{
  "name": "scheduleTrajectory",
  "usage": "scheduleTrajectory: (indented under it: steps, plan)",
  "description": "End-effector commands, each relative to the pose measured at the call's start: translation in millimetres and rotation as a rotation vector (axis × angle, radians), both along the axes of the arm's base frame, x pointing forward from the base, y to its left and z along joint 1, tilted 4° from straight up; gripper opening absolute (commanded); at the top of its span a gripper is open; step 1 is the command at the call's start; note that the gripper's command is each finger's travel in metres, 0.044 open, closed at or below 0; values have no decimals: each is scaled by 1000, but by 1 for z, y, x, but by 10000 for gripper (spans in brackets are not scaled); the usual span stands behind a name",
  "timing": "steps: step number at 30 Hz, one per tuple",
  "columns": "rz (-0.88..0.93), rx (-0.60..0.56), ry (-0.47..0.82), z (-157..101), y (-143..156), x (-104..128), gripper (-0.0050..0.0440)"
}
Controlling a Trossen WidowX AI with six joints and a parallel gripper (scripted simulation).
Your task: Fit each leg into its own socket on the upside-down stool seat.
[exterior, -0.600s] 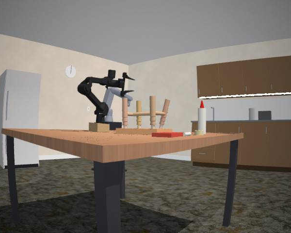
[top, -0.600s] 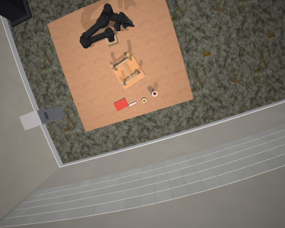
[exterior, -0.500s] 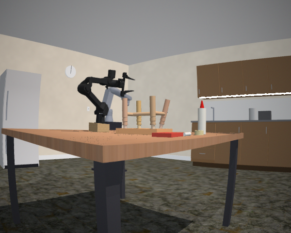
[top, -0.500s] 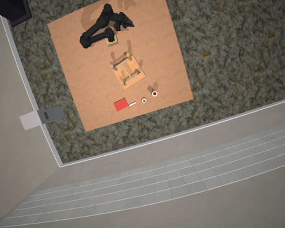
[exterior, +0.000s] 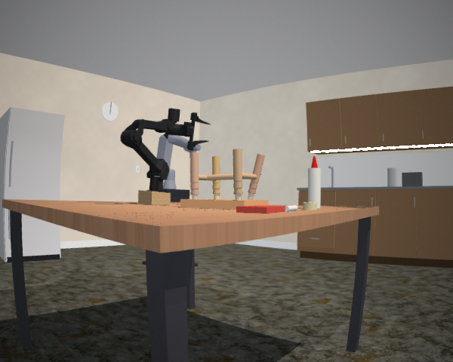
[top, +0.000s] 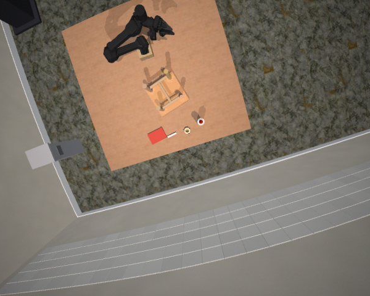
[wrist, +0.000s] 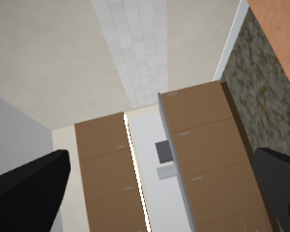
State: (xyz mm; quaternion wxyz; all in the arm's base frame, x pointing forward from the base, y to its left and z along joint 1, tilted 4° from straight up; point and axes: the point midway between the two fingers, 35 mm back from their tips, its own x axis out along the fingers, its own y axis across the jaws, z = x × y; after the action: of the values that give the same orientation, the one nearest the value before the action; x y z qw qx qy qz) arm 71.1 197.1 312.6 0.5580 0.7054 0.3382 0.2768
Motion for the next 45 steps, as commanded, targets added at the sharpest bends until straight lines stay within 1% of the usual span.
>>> scheduleTrajectory:
  steps: [1,17,18,19,20,24,31,33,34,45]
  plan:
    - [0,0,0,0,0,0,440]
    - [0,0,0,0,0,0,440]
    - [-3,-15,-14,1,1,1,440]
    - [-13,-60,-56,4,3,3,440]
    - [-26,-131,-120,8,6,7,440]
    - [-44,-241,-212,13,11,13,440]
    - [-68,-444,-364,22,21,27,440]
    - [-68,-444,-364,22,21,27,440]
    - [-71,-518,-418,24,25,32,440]
    - [-67,-853,-630,33,39,59,440]
